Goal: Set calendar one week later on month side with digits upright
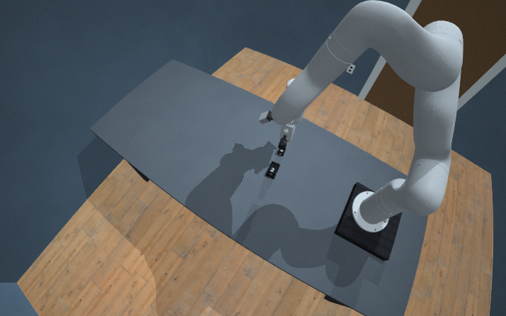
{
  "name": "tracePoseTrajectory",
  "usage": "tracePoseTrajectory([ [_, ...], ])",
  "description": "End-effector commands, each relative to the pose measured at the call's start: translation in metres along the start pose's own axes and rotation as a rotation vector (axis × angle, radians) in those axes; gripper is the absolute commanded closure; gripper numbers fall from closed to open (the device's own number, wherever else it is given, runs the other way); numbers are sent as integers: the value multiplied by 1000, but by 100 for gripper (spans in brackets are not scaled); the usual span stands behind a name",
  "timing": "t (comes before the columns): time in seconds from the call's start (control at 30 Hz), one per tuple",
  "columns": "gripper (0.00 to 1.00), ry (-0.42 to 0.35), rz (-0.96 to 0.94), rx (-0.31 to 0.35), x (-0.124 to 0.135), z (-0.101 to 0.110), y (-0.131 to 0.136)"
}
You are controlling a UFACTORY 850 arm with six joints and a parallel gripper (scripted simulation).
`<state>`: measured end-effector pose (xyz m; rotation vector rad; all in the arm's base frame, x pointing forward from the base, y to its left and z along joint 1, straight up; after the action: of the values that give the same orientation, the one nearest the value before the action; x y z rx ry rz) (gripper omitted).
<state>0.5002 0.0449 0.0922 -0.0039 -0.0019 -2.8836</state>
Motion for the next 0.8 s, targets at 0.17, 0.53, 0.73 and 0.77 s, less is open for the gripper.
tracePoseTrajectory([
  [0.17, 0, 3, 252, -2, -1, 1, -10],
  [0.53, 0, 3, 548, -1, -1, 0, -22],
  [0.73, 0, 3, 698, -1, -1, 0, -27],
  [0.77, 0, 3, 725, -1, -1, 0, -29],
])
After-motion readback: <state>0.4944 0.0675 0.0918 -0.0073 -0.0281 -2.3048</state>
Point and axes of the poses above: the point where the finger pads meet when closed, its own z axis back along the fingers, its own y axis across the jaws, x = y × z, the point moved 1 cm from there along z, back along the fingers, and after that the axes turned 8 degrees about -z, right-handed, at the moved point
